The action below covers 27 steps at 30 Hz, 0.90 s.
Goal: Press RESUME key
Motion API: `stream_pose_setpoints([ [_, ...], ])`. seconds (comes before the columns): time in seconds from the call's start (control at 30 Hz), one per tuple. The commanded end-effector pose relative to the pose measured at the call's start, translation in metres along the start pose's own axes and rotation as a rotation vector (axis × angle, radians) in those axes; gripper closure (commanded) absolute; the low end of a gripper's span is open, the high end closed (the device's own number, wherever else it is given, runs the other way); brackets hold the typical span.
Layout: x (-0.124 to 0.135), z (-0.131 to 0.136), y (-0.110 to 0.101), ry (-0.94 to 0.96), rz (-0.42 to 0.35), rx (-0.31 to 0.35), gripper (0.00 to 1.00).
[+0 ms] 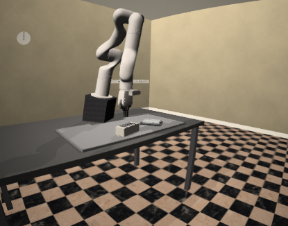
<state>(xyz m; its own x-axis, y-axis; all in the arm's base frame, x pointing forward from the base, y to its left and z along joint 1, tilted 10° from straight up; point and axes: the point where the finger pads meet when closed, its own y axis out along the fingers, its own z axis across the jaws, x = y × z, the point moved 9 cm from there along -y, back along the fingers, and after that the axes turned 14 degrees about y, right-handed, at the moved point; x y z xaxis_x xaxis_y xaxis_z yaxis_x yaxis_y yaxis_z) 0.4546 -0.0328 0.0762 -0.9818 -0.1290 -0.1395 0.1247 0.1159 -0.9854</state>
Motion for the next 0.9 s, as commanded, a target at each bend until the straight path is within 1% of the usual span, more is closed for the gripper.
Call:
stream_pose_setpoints([
  [0.0, 0.000, 0.000, 0.008, 0.000, 0.005, 0.003, 1.00],
  [0.27, 0.000, 0.000, 0.018, 0.000, 0.005, 0.003, 1.00],
  [0.4, 0.000, 0.000, 0.018, 0.000, 0.005, 0.003, 1.00],
  [0.87, -0.005, 0.019, 0.018, 0.000, 0.005, 0.003, 1.00],
])
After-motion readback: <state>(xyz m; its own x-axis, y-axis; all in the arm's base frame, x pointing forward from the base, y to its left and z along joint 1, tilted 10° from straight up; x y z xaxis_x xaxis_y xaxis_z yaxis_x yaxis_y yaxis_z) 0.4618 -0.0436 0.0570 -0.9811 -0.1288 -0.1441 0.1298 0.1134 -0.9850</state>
